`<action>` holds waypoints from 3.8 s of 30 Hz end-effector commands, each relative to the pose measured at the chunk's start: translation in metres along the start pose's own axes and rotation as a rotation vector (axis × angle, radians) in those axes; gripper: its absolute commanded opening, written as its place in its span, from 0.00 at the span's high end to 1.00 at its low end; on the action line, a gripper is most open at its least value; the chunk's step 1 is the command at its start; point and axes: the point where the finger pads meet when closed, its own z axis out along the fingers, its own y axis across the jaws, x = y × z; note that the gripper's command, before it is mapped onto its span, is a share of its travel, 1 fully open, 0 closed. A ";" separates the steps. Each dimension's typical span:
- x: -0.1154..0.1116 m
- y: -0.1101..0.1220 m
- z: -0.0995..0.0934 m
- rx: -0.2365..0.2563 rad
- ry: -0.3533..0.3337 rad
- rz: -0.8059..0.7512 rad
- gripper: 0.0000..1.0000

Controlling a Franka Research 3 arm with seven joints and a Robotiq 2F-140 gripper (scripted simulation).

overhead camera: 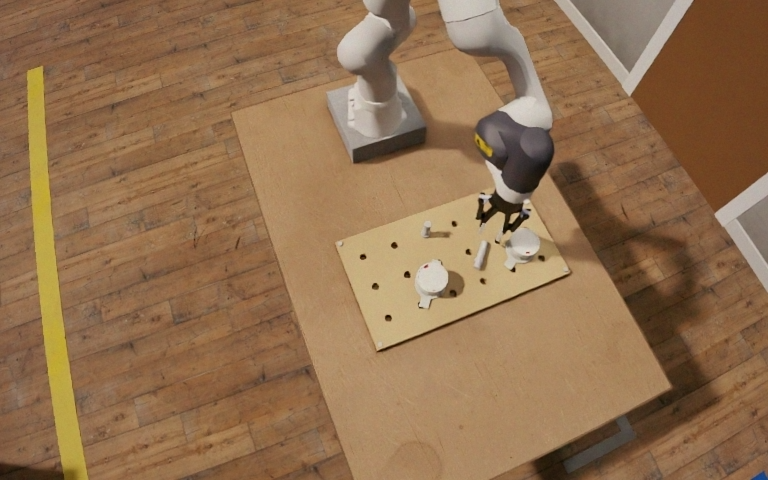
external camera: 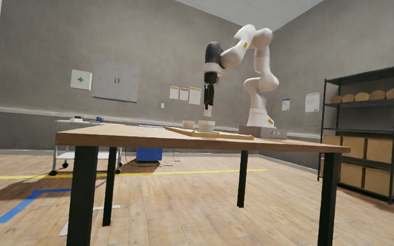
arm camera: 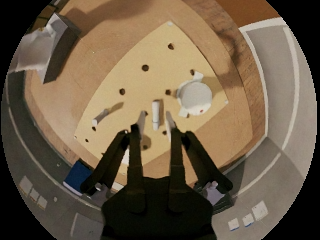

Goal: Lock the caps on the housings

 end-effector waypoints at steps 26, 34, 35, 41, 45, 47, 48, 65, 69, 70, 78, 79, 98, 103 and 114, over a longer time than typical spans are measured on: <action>0.000 0.002 0.044 -0.004 -0.001 -0.002 0.64; 0.000 0.002 0.057 -0.004 -0.001 -0.002 0.64; 0.000 0.002 0.059 -0.004 -0.001 -0.002 0.64; 0.000 0.002 0.066 -0.004 -0.001 -0.002 0.64; 0.000 0.002 0.070 -0.004 -0.001 -0.002 0.64; 0.000 0.002 0.072 -0.004 -0.001 -0.002 0.64; 0.000 0.002 0.073 -0.004 -0.001 -0.002 0.64; 0.000 0.002 0.083 -0.004 -0.001 -0.002 0.64; 0.000 0.002 0.084 -0.004 -0.001 -0.002 0.64; 0.000 0.002 0.085 -0.004 -0.001 -0.002 0.64; 0.000 0.002 0.085 -0.004 -0.001 -0.002 0.64; 0.000 0.002 0.085 -0.004 -0.001 -0.002 0.64; 0.000 0.002 0.085 -0.004 -0.001 -0.002 0.64; 0.000 0.002 0.085 -0.004 -0.001 -0.002 0.64; 0.000 0.002 0.085 -0.004 -0.001 -0.002 0.64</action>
